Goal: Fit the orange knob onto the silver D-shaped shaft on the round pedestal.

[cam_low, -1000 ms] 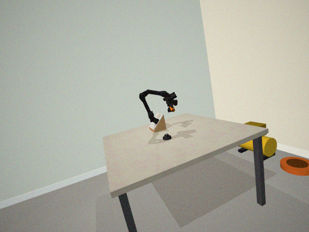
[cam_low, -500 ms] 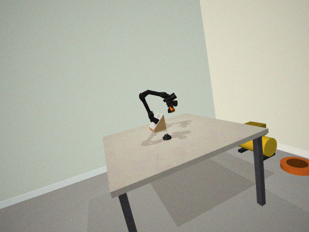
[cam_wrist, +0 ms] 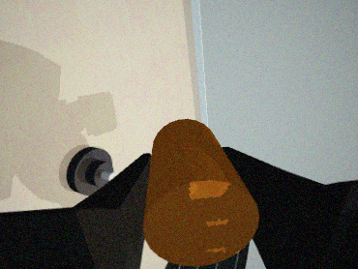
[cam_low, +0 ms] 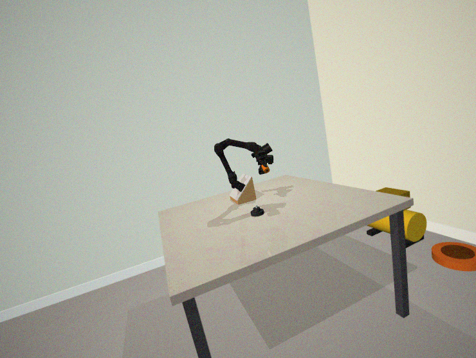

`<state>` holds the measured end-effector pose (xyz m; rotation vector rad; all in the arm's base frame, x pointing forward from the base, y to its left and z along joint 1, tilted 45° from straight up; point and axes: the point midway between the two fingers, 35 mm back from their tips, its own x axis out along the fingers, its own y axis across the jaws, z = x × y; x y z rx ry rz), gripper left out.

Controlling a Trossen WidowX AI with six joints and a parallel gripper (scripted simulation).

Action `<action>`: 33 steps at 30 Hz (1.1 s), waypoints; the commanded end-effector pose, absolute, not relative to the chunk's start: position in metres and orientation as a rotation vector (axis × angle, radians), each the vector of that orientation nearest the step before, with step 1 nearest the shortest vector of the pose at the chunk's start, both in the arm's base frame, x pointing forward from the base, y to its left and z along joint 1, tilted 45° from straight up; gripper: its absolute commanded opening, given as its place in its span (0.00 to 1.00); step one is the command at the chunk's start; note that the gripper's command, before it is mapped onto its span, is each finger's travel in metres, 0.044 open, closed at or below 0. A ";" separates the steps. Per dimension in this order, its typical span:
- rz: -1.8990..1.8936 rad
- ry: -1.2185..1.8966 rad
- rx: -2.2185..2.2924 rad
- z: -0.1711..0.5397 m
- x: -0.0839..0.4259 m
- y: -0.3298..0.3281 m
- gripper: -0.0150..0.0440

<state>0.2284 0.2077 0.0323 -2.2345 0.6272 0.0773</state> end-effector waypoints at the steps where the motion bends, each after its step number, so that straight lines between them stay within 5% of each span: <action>1: 0.074 0.626 -2.233 0.033 0.229 0.208 0.25; 13: 0.087 0.654 -2.225 0.028 0.230 0.202 0.25; 33: 0.339 1.208 -2.008 0.002 0.245 0.173 0.25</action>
